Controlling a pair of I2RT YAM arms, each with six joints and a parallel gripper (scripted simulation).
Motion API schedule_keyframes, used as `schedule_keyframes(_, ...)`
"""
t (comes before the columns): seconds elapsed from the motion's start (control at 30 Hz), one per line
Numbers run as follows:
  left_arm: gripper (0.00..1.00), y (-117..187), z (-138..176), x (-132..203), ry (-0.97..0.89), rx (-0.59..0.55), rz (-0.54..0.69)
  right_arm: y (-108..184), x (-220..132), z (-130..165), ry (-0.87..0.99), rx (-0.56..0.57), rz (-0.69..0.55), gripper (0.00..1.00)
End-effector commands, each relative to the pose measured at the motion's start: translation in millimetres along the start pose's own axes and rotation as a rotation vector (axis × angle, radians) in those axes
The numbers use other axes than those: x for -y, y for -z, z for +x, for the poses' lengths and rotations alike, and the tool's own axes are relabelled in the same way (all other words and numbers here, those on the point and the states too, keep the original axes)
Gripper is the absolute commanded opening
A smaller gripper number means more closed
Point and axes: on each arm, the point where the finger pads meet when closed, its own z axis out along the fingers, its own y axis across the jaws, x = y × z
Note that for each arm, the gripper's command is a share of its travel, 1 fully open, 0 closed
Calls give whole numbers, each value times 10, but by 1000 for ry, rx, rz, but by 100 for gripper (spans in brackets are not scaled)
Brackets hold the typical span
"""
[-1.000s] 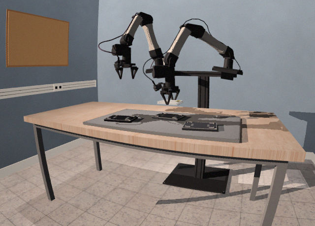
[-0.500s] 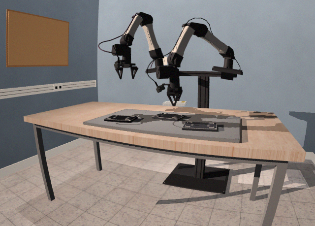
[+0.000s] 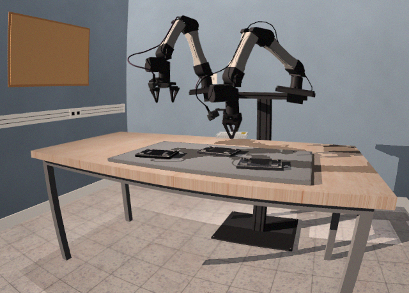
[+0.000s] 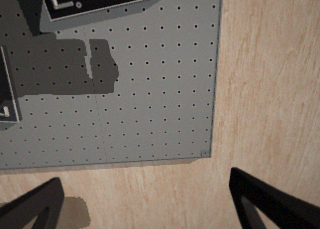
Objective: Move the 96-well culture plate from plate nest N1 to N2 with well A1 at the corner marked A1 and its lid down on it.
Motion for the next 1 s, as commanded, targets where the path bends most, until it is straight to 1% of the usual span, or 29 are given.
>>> schedule_keyframes(0.0, 0, 277, -64, -261, -14, 57, -62, 33, -2, -30, 10, 10, 2, 100)
schedule_keyframes(0.1, 0, 285, -57, -294, -13, 62, -62, 33, -2, -30, 10, 10, 2, 100)
schedule_keyframes(0.2, 0, 270, 45, -340, -14, 53, -57, 33, -2, -30, 10, 10, 2, 100)
schedule_keyframes(0.57, 0, 319, 278, -663, -13, 56, -70, 33, -2, -30, 10, 10, 2, 100)
schedule_keyframes(0.67, 0, 326, 293, -690, -13, 60, -68, 33, -2, -30, 10, 10, 2, 100)
schedule_keyframes(0.97, 0, 327, 534, -897, -13, 51, -68, 33, -2, -30, 10, 10, 2, 100)
